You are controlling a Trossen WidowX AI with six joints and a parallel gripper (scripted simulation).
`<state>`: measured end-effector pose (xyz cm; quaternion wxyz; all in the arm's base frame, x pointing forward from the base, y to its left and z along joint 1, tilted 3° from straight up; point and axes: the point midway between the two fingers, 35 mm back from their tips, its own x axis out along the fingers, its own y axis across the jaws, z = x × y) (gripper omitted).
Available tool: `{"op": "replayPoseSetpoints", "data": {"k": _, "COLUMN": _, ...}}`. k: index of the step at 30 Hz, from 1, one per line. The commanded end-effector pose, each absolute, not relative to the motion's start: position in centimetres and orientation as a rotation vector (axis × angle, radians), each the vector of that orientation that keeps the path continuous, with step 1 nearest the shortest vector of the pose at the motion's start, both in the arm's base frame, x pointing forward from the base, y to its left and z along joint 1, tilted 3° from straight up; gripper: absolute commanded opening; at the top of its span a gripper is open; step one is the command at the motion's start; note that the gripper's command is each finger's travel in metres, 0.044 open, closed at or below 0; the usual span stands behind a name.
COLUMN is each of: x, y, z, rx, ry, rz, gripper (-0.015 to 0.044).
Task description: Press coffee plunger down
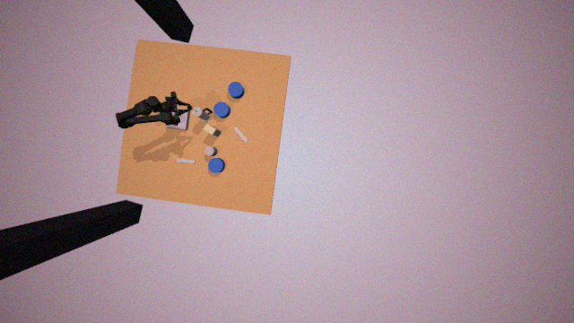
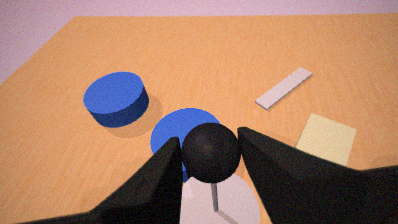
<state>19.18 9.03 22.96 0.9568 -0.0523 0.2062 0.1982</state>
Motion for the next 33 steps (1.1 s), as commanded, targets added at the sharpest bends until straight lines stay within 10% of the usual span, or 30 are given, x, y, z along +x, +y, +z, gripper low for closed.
{"op": "replayPoseSetpoints", "data": {"k": 1, "x": 19.3, "y": 9.1, "z": 20.8, "rx": -0.121, "ry": 0.461, "rz": 0.403, "gripper": 0.0119}}
{"op": "replayPoseSetpoints", "data": {"k": 33, "x": 20.2, "y": 9.3, "z": 16.2, "rx": -0.121, "ry": 0.46, "rz": 0.403, "gripper": 0.0119}}
